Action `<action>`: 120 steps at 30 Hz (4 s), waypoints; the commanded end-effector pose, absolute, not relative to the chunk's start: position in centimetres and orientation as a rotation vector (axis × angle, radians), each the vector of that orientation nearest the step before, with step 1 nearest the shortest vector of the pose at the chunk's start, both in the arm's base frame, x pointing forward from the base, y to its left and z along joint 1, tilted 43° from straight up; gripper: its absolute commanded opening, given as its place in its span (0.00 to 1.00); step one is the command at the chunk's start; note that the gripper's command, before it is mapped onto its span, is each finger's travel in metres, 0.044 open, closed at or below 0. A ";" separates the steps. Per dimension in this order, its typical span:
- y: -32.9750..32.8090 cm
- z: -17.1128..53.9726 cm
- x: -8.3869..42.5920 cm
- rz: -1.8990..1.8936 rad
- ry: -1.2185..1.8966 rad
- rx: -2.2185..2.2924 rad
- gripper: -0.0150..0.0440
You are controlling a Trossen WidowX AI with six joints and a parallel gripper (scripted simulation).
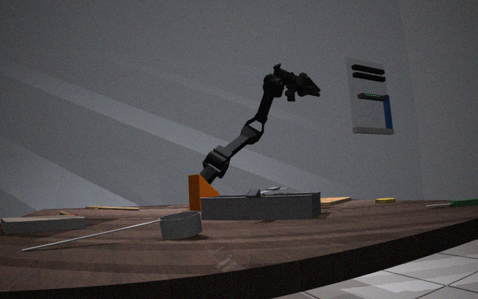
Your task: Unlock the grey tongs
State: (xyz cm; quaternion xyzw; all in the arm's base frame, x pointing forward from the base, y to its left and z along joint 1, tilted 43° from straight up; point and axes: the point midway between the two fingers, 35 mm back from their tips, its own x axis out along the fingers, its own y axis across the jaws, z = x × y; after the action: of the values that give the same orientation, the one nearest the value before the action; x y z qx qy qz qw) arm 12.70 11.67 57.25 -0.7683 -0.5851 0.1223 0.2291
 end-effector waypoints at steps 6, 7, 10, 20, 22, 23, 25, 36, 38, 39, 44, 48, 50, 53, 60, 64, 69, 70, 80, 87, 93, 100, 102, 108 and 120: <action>11.1 57.6 14.5 0.336 -1.592 -2.009 0.69; 10.9 57.6 15.3 0.351 -1.570 -1.973 0.69; 10.1 57.4 17.2 0.402 -1.484 -1.860 0.69; 9.0 56.9 22.1 0.462 -1.358 -1.546 0.69; 8.7 56.5 23.3 0.466 -1.335 -1.518 0.69; 8.5 56.2 24.1 0.469 -1.313 -1.486 0.69; 8.3 55.6 25.3 0.507 -1.264 -1.422 0.69; 6.4 45.6 37.6 0.872 -0.637 -0.699 0.69; 6.2 42.6 39.8 0.921 -0.483 -0.527 0.69; 6.1 41.0 40.7 0.941 -0.405 -0.441 0.69; 6.1 32.7 44.3 0.987 -0.014 -0.019 0.69; 6.4 25.6 45.6 0.966 0.312 0.321 0.69; 6.7 22.1 45.7 0.935 0.477 0.487 0.69; 7.2 16.9 45.1 0.861 0.724 0.730 0.69; 8.7 6.3 41.0 0.547 1.298 1.256 0.69; 9.4 2.3 37.9 0.323 1.560 1.473 0.69; 9.5 2.1 37.7 0.311 1.572 1.483 0.69; 9.4 2.0 37.6 0.311 1.573 1.483 0.69; 9.2 1.8 37.1 0.312 1.573 1.484 0.69; 10.1 1.2 37.3 0.309 1.574 1.480 0.69; 10.9 0.8 37.6 0.308 1.575 1.478 0.69; 11.9 0.2 37.8 0.307 1.575 1.477 0.69; 12.2 0.1 37.8 0.307 1.575 1.477 0.69; 13.1 -0.3 38.0 0.307 1.575 1.478 0.69; 14.9 -1.1 38.2 0.312 1.574 1.482 0.69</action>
State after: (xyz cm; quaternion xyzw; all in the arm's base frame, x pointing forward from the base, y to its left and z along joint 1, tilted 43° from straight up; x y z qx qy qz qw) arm 38.45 14.42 -0.49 -0.6023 -0.6354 -0.1317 -0.4650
